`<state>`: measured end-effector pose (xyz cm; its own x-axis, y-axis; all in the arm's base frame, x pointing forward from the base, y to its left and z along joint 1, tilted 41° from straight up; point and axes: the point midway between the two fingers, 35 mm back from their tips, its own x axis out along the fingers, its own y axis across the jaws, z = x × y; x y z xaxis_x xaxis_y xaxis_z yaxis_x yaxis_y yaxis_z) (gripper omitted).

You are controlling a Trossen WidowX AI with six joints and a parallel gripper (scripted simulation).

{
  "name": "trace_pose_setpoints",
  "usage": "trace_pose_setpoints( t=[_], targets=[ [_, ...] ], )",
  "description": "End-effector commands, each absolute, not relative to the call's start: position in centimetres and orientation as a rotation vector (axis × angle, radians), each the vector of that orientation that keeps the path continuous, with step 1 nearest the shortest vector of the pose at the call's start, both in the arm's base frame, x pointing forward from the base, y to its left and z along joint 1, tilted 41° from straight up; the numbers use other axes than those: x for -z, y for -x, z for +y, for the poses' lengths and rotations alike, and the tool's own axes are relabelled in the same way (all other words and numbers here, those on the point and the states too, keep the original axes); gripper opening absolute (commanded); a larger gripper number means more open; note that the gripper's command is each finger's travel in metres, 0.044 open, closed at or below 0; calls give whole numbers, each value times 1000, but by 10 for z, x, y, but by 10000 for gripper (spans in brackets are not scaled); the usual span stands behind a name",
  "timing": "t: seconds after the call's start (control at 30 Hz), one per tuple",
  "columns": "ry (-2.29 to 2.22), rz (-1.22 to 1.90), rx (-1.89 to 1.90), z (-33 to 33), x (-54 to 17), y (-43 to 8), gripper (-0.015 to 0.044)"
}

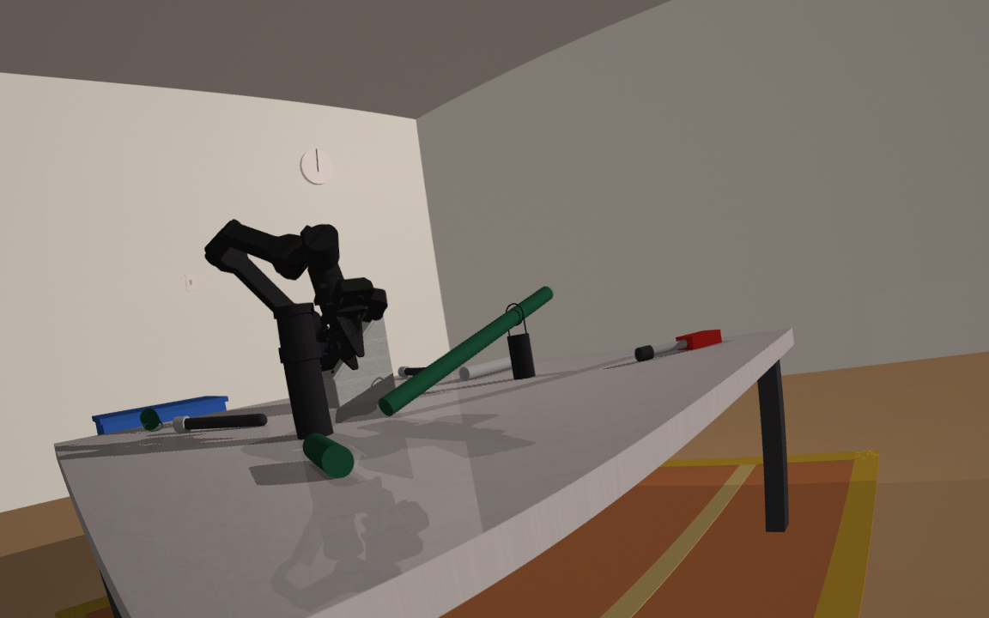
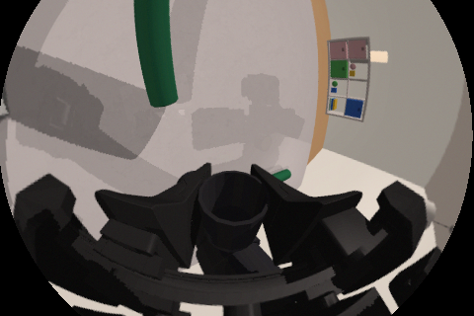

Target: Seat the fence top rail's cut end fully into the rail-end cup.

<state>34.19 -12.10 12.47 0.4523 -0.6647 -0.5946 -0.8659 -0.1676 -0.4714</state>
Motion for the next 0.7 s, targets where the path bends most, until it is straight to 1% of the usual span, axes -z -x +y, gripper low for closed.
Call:
trace_pose_setpoints(
  t=[0.0,0.67],
  targets=[
    [1932,1275,-364,-120,-124,-339,0],
    [2020,1222,-553,-118,-124,-323,0]
  ],
)
